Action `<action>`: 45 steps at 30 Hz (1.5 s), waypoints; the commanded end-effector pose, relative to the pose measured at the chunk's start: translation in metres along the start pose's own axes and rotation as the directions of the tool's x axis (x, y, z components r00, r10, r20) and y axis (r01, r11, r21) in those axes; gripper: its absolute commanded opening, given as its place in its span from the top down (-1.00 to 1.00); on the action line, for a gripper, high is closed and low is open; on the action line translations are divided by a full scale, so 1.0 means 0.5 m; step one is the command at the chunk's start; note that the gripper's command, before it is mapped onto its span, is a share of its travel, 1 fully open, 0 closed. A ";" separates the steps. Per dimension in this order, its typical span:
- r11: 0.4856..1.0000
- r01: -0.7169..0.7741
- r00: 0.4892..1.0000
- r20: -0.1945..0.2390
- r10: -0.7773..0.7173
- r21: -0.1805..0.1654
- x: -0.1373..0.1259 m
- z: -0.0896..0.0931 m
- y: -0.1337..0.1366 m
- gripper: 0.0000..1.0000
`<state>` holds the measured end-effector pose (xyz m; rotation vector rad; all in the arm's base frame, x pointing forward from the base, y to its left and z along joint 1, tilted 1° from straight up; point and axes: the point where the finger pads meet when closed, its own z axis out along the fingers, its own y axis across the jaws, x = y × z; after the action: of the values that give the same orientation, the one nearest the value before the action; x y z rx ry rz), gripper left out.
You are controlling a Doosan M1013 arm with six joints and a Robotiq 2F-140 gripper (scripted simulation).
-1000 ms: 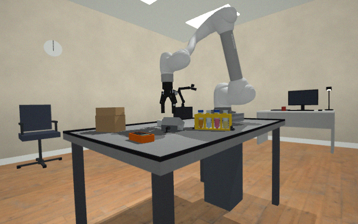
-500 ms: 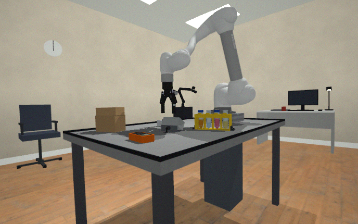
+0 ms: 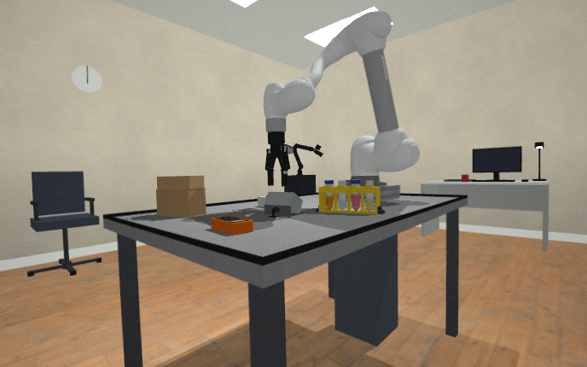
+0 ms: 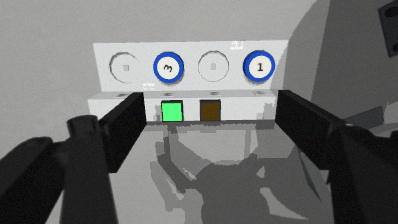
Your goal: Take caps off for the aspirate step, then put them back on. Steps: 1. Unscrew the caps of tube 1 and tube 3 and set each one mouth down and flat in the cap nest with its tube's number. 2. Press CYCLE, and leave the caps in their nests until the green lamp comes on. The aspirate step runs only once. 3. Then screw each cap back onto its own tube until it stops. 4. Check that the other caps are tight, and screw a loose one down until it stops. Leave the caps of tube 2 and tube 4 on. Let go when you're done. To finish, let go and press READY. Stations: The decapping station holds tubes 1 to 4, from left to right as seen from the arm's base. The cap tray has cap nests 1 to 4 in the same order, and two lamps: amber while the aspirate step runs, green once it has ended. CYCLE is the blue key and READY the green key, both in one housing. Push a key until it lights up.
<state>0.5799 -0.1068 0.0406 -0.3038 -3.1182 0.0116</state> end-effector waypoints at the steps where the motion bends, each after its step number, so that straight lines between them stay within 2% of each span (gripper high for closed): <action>1: 1.000 0.000 1.000 0.001 0.000 0.000 0.008 -0.030 0.026 0.27; 10: 1.000 0.000 1.000 0.001 0.000 0.000 0.042 -0.137 0.120 0.27; 19: 1.000 0.000 1.000 0.001 0.000 0.000 0.042 -0.137 0.120 0.27; 31: 1.000 0.000 1.000 0.001 0.000 0.000 0.042 -0.017 0.120 0.27; 33: 1.000 0.000 1.000 0.001 0.000 0.000 0.042 -0.017 0.120 0.27; 45: 1.000 0.000 1.000 0.001 0.000 0.000 0.042 0.103 0.120 0.27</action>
<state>0.5697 -0.0440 0.0024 -0.3036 -3.1178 0.0119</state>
